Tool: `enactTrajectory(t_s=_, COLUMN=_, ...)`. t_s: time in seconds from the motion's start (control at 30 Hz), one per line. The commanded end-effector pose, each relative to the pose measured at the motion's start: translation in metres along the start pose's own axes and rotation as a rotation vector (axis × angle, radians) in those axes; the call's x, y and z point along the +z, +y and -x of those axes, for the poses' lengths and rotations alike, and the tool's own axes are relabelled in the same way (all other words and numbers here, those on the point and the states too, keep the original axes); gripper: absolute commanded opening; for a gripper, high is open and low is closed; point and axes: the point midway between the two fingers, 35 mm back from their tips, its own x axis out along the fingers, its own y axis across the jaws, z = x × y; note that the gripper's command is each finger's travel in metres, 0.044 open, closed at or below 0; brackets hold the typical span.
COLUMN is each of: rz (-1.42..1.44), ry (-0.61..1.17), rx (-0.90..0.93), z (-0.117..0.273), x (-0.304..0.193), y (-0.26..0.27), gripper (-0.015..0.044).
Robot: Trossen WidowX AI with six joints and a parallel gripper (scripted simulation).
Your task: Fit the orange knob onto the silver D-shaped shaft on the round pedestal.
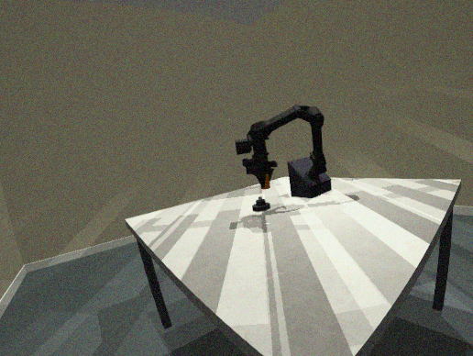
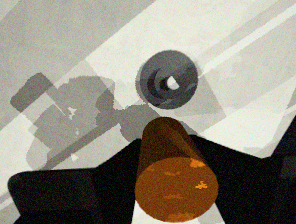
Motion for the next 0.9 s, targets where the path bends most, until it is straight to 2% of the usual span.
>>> enactTrajectory(t_s=0.0, rz=0.005, ry=-0.010, rx=0.006, z=-0.001, x=0.014, y=-0.004, gripper=0.0000)
enactTrajectory(t_s=0.4, rz=0.007, ry=-0.010, rx=0.007, z=-0.015, x=0.045, y=-0.019, gripper=0.0000)
enactTrajectory(t_s=0.87, rz=0.000, ry=-0.008, rx=0.008, z=-0.041, x=0.046, y=-0.019, gripper=0.0000)
